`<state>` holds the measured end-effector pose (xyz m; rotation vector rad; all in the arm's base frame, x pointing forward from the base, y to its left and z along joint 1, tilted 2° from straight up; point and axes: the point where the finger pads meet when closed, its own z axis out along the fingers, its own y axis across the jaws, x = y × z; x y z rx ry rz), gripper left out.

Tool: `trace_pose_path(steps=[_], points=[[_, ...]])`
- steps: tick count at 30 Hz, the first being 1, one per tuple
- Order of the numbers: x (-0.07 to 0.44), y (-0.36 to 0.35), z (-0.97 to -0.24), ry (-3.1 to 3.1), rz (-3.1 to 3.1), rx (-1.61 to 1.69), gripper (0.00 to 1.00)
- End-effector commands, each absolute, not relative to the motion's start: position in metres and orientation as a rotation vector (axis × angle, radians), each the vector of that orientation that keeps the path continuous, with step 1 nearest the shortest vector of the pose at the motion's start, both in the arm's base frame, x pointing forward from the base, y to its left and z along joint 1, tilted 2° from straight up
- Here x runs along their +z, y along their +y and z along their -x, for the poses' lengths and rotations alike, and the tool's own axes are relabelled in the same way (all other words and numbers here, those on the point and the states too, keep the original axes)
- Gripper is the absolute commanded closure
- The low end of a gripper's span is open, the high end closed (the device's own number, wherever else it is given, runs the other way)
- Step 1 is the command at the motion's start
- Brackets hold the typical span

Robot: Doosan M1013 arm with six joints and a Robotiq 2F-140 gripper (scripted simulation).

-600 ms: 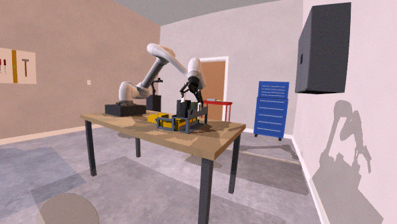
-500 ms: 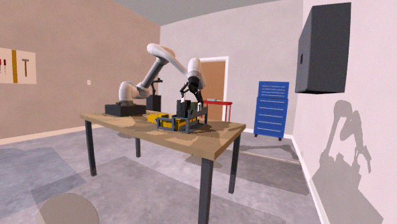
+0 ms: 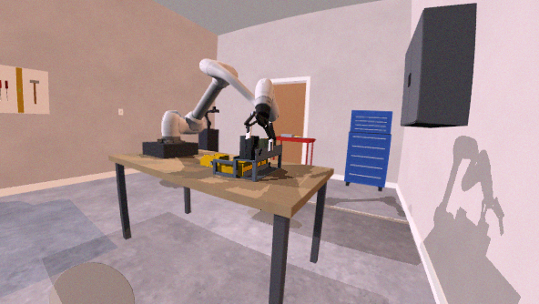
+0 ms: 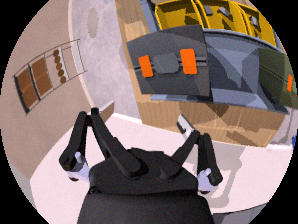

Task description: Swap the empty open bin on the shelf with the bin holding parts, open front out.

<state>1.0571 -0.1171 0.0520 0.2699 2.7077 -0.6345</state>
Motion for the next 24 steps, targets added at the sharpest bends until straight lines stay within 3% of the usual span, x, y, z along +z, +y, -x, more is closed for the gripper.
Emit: trace_pose_path(steps=[1,6,13,16,24], points=[[0.053,-0.117,-1.057,2.708,-0.27,-0.634,0.0],[0.071,-0.118,-1.059,2.706,-0.271,-0.637,0.0],[0.139,-0.121,-1.063,2.705,-0.273,-0.64,0.0],[0.139,-0.121,-1.063,2.705,-0.273,-0.64,0.0],[0.207,-0.122,-1.062,2.707,-0.271,-0.635,0.0]])
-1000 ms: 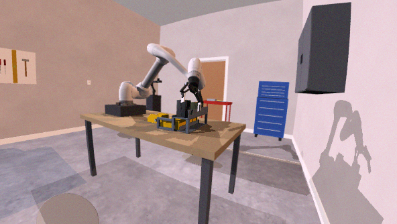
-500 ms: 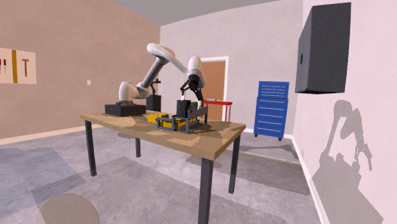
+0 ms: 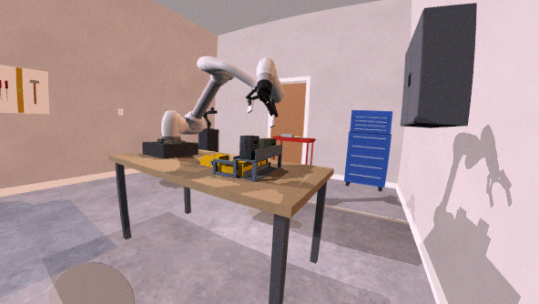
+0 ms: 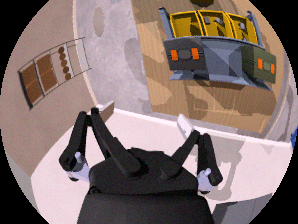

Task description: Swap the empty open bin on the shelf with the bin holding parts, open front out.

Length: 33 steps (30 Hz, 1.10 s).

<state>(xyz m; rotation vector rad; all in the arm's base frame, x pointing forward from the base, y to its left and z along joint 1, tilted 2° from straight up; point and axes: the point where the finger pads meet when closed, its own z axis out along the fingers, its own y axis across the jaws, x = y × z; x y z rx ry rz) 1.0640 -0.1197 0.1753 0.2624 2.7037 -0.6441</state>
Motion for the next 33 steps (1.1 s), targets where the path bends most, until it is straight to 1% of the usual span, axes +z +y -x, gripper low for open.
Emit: trace_pose_path(steps=[1,18,26,33], points=[[0.211,-0.122,-1.062,2.707,-0.271,-0.635,0.0],[0.215,-0.119,-1.054,2.712,-0.256,-0.61,0.0],[0.215,-0.113,-1.034,2.722,-0.223,-0.55,0.0],[0.217,-0.1,-0.991,2.738,-0.148,-0.42,0.0]])
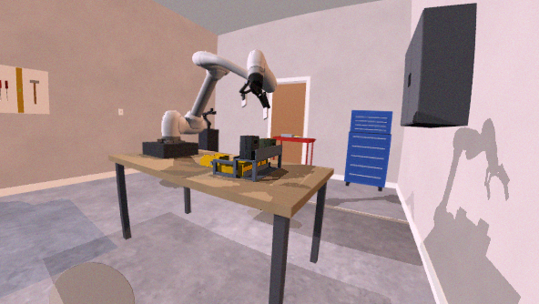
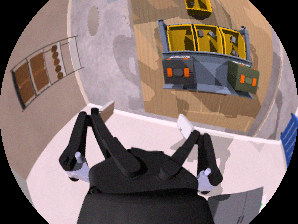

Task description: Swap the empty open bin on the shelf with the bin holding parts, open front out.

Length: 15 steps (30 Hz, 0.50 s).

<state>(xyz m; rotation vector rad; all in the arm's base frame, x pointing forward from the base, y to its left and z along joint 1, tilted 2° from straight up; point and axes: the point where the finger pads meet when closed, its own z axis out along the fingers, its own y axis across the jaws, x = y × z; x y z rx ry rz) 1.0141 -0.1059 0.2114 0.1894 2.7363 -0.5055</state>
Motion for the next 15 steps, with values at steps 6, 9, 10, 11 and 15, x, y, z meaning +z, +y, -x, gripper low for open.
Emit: trace_pose_path(steps=[6,9,10,11,15], points=[[0.22,-0.084,-0.939,2.751,-0.049,-0.256,0.0],[0.221,-0.078,-0.921,2.75,-0.015,-0.198,0.0],[0.221,-0.078,-0.921,2.75,-0.015,-0.198,0.0],[0.221,-0.075,-0.912,2.752,0.002,-0.171,0.0],[0.223,-0.065,-0.88,2.75,0.064,-0.067,0.0]])
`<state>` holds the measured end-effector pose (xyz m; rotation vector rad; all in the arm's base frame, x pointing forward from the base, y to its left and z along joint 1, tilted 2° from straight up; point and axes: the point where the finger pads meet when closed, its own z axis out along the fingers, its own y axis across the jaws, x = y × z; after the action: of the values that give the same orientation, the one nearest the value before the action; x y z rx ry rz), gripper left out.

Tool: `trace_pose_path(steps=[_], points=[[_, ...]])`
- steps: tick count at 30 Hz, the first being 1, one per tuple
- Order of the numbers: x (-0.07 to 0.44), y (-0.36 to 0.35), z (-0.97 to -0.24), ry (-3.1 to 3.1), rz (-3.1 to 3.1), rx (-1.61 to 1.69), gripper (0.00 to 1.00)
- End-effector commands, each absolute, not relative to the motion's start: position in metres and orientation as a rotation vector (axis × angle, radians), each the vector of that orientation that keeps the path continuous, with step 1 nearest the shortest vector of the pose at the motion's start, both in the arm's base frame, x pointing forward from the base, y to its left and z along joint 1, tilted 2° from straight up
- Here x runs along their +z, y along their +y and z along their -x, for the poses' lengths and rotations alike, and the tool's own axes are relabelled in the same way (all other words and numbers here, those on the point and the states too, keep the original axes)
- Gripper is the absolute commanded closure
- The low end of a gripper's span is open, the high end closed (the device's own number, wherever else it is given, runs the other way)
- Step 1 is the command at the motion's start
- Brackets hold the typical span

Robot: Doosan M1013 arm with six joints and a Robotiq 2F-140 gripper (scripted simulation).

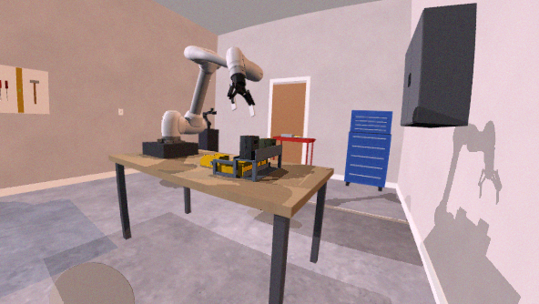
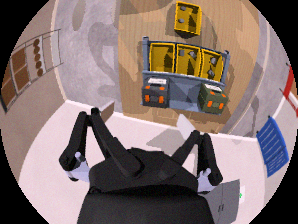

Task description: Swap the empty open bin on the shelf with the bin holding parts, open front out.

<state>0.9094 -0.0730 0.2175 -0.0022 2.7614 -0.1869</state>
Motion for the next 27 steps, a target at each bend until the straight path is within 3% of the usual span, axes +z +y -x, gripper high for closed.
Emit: trace_pose_path(steps=[1,10,27], points=[[0.223,-0.063,-0.872,2.75,0.078,-0.043,0.0],[0.224,-0.047,-0.812,2.752,0.187,0.137,0.0],[0.226,-0.037,-0.778,2.735,0.25,0.245,0.0]])
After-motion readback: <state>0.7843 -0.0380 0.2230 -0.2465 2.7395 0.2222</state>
